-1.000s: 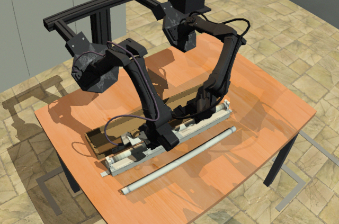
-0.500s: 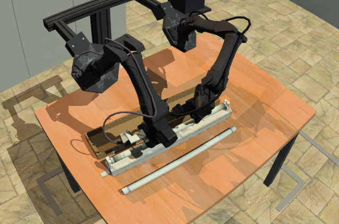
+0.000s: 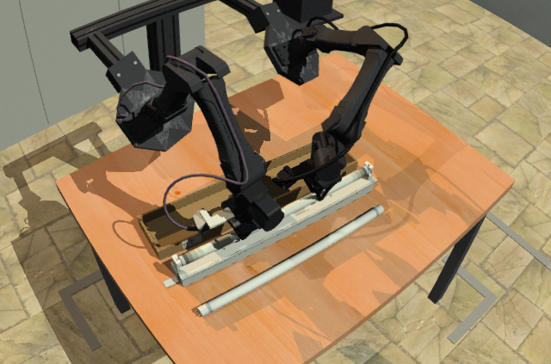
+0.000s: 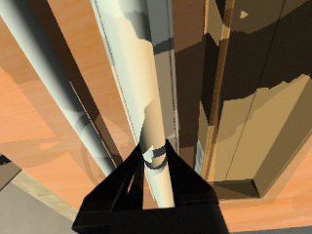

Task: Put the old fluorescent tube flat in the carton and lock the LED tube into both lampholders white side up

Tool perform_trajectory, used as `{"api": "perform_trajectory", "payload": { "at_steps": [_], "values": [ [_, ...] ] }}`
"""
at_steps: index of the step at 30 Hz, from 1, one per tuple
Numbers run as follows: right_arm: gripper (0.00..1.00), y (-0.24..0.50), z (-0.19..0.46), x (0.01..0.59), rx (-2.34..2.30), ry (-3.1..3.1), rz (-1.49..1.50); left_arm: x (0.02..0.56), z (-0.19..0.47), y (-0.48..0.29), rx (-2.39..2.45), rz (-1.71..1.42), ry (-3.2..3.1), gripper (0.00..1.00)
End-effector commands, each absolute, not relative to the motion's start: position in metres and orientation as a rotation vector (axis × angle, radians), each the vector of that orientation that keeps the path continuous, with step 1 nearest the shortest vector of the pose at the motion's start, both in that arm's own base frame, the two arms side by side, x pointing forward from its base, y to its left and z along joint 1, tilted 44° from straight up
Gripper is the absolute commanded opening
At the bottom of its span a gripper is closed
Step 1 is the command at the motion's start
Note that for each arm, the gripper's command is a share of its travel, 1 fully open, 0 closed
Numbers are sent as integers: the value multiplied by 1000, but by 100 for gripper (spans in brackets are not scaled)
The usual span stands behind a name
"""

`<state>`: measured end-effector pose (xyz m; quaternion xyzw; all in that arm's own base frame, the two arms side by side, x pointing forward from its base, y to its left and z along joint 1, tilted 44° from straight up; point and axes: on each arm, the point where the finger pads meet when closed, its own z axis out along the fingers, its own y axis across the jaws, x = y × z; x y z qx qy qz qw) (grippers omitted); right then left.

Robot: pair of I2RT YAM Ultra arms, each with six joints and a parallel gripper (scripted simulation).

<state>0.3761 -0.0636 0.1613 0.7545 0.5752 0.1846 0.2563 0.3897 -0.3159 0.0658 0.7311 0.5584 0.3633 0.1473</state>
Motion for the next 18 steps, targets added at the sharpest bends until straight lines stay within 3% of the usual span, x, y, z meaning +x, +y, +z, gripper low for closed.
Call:
{"api": "perform_trajectory", "payload": {
  "at_steps": [1, 18],
  "values": [
    [11, -63, 169, 375, 1986, 1530, 523, 381, 77, -332, 2071, 1054, 1508, 11],
    [11, -64, 167, 371, 1903, 1461, 585, 377, 76, -332, 2000, 1123, 1405, 11]
  ]
}}
